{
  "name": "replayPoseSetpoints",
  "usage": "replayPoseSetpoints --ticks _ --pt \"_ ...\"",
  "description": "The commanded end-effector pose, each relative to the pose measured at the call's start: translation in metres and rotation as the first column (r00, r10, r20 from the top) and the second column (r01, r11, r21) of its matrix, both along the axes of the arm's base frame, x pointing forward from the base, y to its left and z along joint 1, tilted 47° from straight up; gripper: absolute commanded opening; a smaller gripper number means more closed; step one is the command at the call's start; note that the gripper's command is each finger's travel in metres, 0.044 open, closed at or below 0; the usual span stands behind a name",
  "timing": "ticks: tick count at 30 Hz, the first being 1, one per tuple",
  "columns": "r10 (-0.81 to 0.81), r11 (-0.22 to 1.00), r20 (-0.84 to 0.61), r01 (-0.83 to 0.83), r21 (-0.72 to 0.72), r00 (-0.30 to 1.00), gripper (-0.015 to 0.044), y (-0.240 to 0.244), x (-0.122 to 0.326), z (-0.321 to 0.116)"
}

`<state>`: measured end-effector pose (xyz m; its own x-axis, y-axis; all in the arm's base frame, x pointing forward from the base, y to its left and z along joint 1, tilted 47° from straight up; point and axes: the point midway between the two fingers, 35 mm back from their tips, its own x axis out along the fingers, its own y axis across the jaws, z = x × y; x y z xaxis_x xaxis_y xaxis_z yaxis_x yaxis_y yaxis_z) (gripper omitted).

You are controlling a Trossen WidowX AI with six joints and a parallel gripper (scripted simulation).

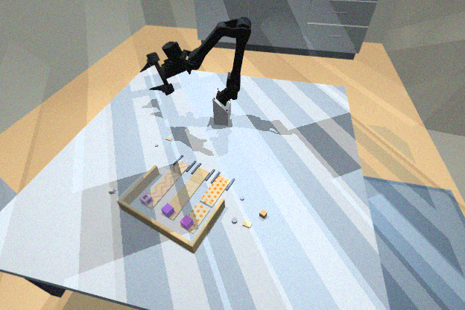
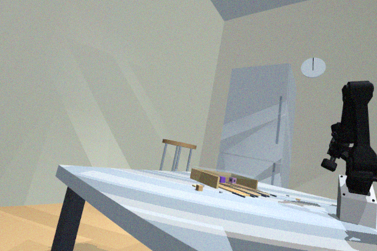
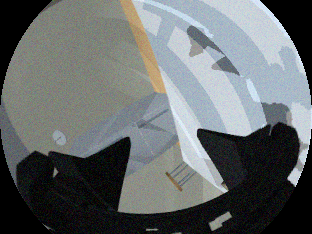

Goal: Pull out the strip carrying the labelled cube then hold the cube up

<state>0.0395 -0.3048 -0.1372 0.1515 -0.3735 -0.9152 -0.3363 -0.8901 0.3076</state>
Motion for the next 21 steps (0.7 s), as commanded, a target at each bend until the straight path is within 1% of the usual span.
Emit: replayPoseSetpoints --ticks 1,3,6,9,11,13,16,19,21 --pt "0.509 0.853 -0.015 -0.507 -0.125 0.861 0.0400 0.010 0.070 0.031" --pt "0.648 0.744 -0.040 -0.644 -0.178 0.761 0.0400 0.016 0.093 0.043" --pt "0.814 0.535 -0.097 -0.804 -0.258 0.573 0.0400 0.028 0.125 0.061" --pt "0.917 0.285 -0.178 -0.900 -0.330 0.356 0.0400 0.045 0.156 0.080" --pt "0.948 0.106 -0.244 -0.923 -0.371 0.207 0.0400 0.059 0.175 0.093" --pt "0.946 -0.076 -0.318 -0.912 -0.402 0.061 0.0400 0.074 0.193 0.106" --pt "0.888 -0.341 -0.440 -0.836 -0.429 -0.136 0.0400 0.100 0.216 0.125" --pt "0.769 -0.579 -0.569 -0.694 -0.427 -0.291 0.0400 0.130 0.236 0.145" --pt "0.664 -0.713 -0.655 -0.570 -0.408 -0.362 0.0400 0.151 0.246 0.159"
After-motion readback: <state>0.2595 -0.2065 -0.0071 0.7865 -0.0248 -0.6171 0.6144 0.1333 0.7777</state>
